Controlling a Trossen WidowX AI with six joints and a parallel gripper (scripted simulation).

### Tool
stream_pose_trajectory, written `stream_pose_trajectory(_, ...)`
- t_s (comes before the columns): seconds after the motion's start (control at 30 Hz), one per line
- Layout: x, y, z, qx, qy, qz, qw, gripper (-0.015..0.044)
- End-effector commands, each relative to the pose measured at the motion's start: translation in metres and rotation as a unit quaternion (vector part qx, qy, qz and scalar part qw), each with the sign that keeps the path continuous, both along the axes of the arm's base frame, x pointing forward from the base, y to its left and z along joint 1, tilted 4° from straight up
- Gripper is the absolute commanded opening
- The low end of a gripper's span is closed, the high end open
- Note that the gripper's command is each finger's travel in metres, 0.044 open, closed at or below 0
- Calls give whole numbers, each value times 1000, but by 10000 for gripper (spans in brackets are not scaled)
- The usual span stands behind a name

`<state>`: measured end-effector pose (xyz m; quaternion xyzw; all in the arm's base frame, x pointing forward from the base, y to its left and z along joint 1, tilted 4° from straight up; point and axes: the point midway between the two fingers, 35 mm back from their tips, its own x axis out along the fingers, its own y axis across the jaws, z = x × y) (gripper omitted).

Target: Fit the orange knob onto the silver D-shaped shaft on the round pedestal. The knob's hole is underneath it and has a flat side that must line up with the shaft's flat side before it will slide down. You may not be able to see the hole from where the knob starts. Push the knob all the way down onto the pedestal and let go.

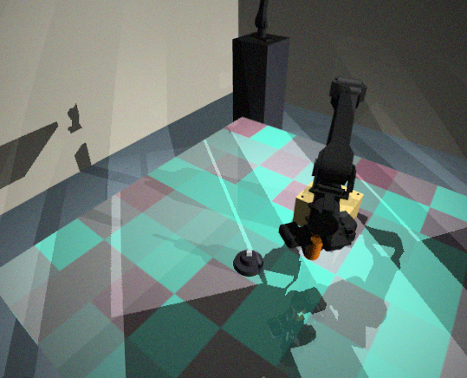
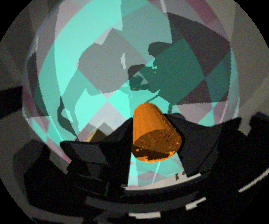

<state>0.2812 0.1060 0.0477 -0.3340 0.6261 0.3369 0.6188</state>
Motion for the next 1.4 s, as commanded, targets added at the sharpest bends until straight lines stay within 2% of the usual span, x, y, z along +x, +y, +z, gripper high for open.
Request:
stream_pose_trajectory(0.0,0,0,-18,2,7,1,1000,0)
stream_pose_trajectory(0.73,3,4,-116,11,19,2,1000,0)
stream_pose_trajectory(0.93,2,3,-122,11,20,2,1000,0)
stream_pose_trajectory(1.23,2,3,-120,9,22,0,1000,236)
stream_pose_trajectory(1.37,2,3,-120,9,22,0,1000,240)
